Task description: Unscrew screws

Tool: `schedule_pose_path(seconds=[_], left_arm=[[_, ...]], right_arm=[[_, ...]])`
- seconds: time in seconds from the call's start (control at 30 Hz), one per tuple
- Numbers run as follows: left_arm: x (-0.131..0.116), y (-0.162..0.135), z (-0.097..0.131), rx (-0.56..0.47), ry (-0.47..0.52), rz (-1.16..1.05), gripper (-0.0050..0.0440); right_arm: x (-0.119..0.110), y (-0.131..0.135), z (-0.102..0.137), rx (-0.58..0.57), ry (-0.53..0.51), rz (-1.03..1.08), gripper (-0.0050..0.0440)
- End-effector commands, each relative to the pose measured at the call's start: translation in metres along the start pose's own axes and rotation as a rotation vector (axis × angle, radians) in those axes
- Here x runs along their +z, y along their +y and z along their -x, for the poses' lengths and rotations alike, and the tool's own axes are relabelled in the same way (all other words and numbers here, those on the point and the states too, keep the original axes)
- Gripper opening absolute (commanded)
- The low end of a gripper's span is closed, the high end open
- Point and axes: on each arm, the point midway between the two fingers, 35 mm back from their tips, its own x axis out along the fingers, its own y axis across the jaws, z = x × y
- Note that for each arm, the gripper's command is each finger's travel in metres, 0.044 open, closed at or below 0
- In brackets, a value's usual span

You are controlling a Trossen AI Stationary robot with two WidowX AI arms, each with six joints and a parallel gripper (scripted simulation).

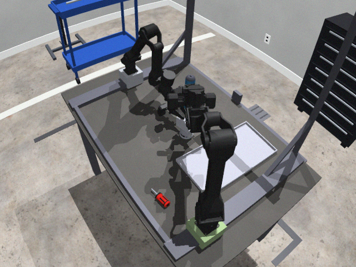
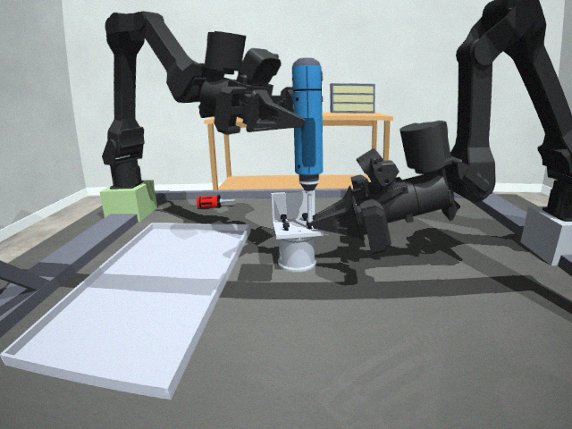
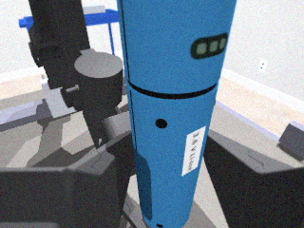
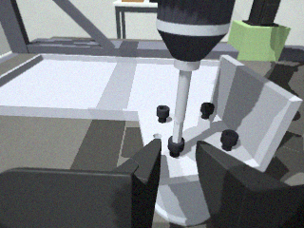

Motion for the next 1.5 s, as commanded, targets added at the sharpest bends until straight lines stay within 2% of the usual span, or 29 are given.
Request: schedule_pose_path(seconds=[0.0,0.1,0.13,0.33,0.43,0.53,0.73,0.8,1.07,1.3,1.47], left_arm=[[0.014,0.003,0.002,0.005,-0.030,-0.001,0.0162],[0.014,0.003,0.002,0.005,-0.030,-0.001,0.0162],[0.014,0.003,0.002,0.005,-0.030,-0.001,0.0162],[0.014,0.003,0.002,0.005,-0.030,-0.001,0.0162],[0.014,0.003,0.002,0.005,-0.030,-0.001,0.0162],[0.014,0.003,0.002,0.005,-0.030,-0.001,0.0162],[0.014,0.003,0.002,0.005,-0.030,-0.001,0.0162],[0.024,0.003,0.004,0.007,-0.050,-0.002,0.0162],[0.038,0.003,0.007,0.007,-0.053,-0.001,0.0162],[0.071,0.003,0.016,0.006,-0.054,-0.001,0.0162],[0.092,0.002,0.024,0.006,-0.054,-0.001,0.0162]], right_arm=[[0.009,0.000,-0.011,-0.001,-0.024,-0.003,0.0100],[0.009,0.000,-0.011,-0.001,-0.024,-0.003,0.0100],[0.009,0.000,-0.011,-0.001,-0.025,-0.003,0.0080],[0.012,0.001,-0.009,0.000,-0.031,-0.004,0.0040],[0.012,0.001,-0.009,0.000,-0.031,-0.004,0.0040],[0.012,0.001,-0.009,0.000,-0.031,-0.004,0.0000],[0.010,0.001,-0.007,-0.001,-0.028,-0.003,-0.0001],[0.012,0.001,-0.008,0.000,-0.031,-0.004,-0.0002],[0.012,0.001,-0.008,0.000,-0.031,-0.004,-0.0005],[0.012,0.001,-0.008,0.000,-0.031,-0.004,-0.0050],[0.012,0.001,-0.008,0.000,-0.031,-0.004,-0.0050]])
